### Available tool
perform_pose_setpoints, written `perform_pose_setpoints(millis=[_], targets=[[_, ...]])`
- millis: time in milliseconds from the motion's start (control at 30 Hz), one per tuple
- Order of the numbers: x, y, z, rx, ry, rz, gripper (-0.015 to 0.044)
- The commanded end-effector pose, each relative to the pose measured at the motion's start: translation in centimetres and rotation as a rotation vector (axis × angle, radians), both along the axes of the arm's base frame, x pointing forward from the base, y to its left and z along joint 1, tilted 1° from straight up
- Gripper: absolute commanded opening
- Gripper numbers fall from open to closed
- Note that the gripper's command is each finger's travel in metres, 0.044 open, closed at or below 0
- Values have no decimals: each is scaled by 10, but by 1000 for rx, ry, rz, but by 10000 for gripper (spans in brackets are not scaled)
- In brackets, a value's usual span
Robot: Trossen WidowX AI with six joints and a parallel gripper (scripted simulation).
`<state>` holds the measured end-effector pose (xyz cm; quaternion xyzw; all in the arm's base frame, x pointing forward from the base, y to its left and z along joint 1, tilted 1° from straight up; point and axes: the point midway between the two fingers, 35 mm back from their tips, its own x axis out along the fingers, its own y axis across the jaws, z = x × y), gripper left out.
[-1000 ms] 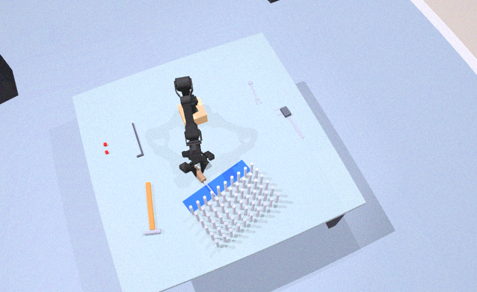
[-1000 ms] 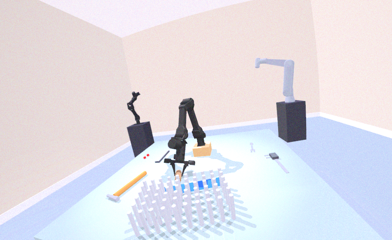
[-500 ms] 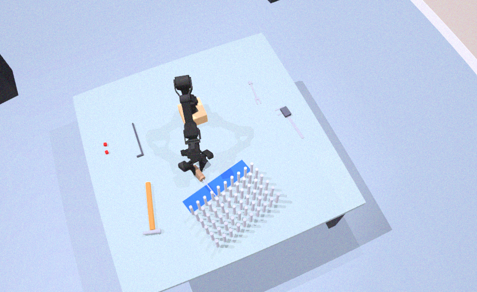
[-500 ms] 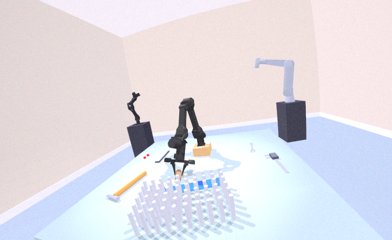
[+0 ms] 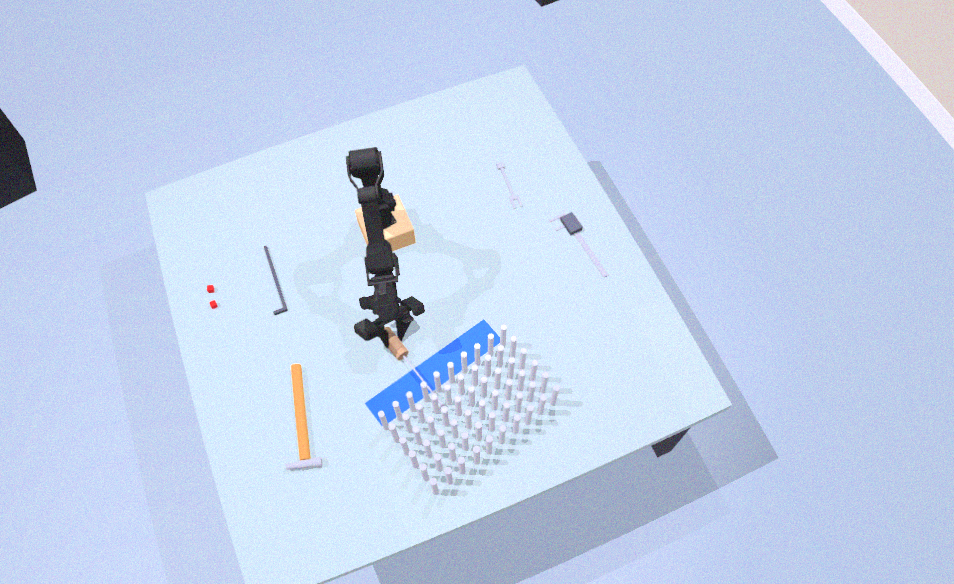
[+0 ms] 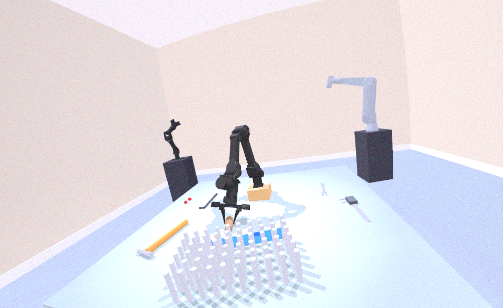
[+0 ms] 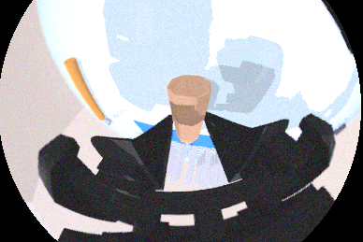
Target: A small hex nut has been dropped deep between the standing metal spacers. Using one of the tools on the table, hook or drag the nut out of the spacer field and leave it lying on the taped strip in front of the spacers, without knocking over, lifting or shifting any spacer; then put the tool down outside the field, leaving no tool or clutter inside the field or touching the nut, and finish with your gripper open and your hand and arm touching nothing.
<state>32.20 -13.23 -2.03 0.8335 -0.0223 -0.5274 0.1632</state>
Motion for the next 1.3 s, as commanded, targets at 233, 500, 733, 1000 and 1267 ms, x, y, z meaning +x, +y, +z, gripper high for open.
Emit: perform_pose_setpoints(millis=[233,500,733,1000,1267], targets=[[-8,0,0,1,-1,4,0],[-14,-1,0,0,0,4,0],[-19,-2,0,0,0,4,0],[-25,-3,0,0,1,4,0],[-30,-4,0,0,1,4,0]])
